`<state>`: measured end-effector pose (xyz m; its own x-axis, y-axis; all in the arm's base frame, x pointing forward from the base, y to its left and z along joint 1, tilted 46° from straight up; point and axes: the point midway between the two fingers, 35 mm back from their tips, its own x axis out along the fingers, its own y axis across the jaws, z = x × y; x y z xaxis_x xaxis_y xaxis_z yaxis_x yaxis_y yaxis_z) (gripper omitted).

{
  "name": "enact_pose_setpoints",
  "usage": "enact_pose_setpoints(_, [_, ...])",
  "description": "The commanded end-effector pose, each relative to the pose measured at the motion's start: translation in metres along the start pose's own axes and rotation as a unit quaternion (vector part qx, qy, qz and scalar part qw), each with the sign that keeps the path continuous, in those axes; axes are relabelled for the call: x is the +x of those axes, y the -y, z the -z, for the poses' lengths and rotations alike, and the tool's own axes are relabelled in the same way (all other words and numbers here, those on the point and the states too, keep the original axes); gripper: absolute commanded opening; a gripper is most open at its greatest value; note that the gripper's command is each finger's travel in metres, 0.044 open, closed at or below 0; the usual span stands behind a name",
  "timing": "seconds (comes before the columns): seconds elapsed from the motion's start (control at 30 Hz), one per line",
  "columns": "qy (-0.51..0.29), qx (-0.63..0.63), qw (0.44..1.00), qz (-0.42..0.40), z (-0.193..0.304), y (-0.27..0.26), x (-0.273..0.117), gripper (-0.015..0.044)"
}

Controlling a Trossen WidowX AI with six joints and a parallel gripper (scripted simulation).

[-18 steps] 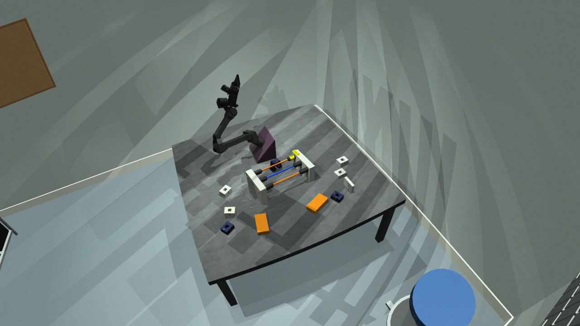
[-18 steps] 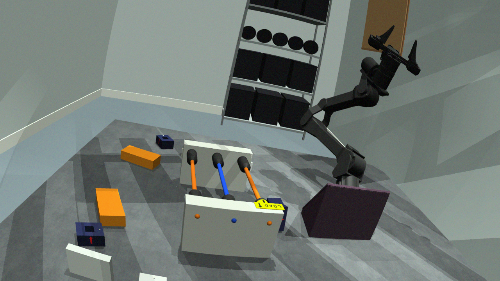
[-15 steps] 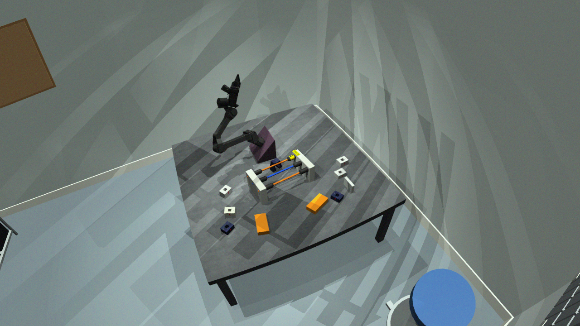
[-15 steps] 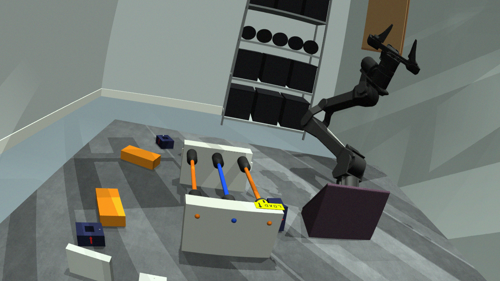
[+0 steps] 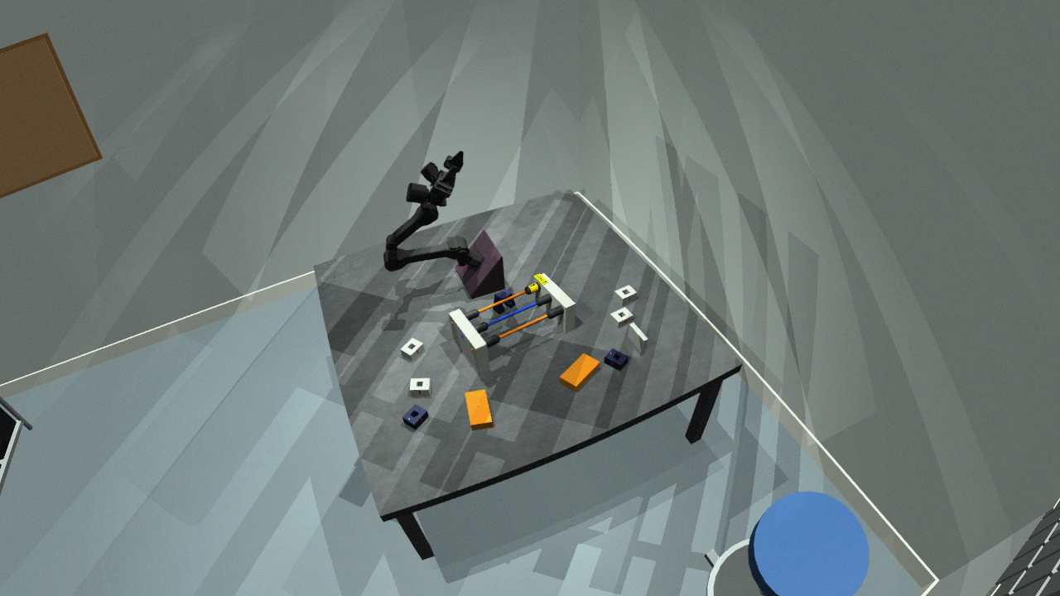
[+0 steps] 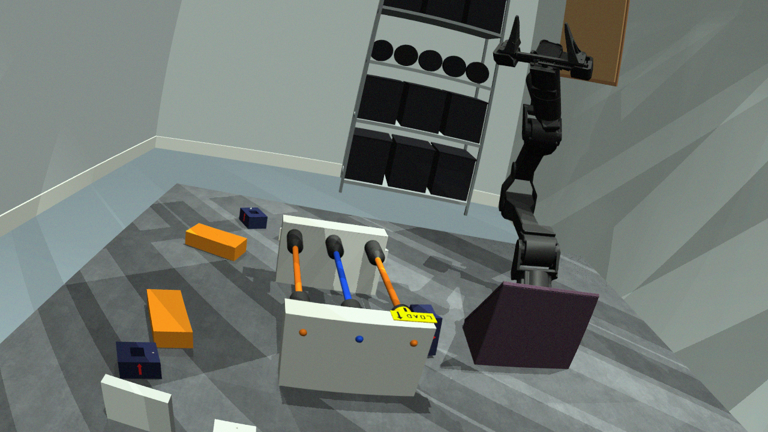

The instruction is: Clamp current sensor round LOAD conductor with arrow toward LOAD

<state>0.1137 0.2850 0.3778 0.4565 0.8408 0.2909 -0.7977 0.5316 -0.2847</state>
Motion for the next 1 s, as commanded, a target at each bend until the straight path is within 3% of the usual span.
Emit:
enact_pose_setpoints(0.0, [-0.039, -0.001, 0.997, 0.065, 0.025, 0.048, 0.002, 0.0440])
enact_pose_setpoints(0.33, [-0.122, 0.008, 0.961, 0.248, 0.075, 0.174, -0.037, 0.0440])
enact_pose_setpoints(0.73, [-0.178, 0.039, 0.864, 0.470, 0.100, 0.292, -0.155, 0.0440])
enact_pose_setpoints(0.97, [-0.196, 0.057, 0.854, 0.479, 0.112, 0.296, -0.159, 0.0440])
